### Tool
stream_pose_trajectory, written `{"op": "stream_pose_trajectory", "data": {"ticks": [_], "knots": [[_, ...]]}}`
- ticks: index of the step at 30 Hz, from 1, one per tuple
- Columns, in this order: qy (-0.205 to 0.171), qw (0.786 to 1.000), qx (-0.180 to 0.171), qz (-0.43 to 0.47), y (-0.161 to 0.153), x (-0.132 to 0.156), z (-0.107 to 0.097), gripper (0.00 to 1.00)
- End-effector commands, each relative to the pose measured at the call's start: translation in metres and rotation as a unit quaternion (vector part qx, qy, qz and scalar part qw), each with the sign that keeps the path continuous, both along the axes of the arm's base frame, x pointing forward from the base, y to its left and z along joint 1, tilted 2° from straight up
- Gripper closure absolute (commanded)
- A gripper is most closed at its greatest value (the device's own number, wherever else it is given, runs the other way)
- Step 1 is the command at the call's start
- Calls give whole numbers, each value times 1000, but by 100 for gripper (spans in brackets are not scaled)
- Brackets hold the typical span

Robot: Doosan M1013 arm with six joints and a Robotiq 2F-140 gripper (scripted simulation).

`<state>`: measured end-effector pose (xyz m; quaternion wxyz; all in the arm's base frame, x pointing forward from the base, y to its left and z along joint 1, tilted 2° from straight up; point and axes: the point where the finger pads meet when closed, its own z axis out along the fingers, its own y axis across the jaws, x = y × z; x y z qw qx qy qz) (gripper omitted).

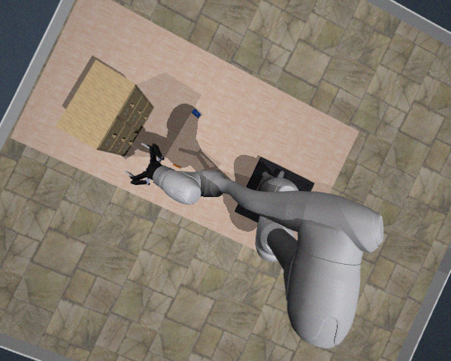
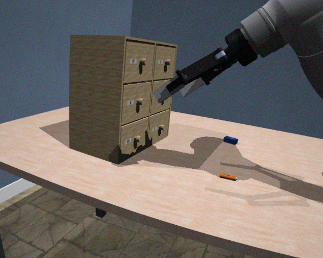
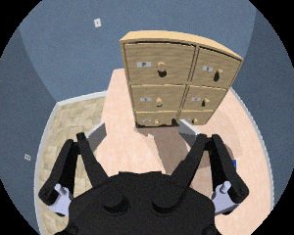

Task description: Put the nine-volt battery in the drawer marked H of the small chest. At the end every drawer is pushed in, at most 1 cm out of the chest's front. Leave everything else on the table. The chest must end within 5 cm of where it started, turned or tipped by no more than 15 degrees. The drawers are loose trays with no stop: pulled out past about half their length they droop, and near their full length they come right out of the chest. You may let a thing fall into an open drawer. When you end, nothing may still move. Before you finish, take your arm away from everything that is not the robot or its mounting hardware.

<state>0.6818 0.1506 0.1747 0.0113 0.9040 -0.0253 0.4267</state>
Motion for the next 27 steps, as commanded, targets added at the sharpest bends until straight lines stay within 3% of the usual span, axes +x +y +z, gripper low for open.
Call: {"op": "stream_pose_trajectory", "data": {"ticks": [1, 15, 27], "knots": [[43, 999, -11, -12, -1, -2, 3, 0], [112, 994, -5, -12, 1, -13, 12, 0], [242, 970, 3, -15, 3, -34, 33, 0]]}}
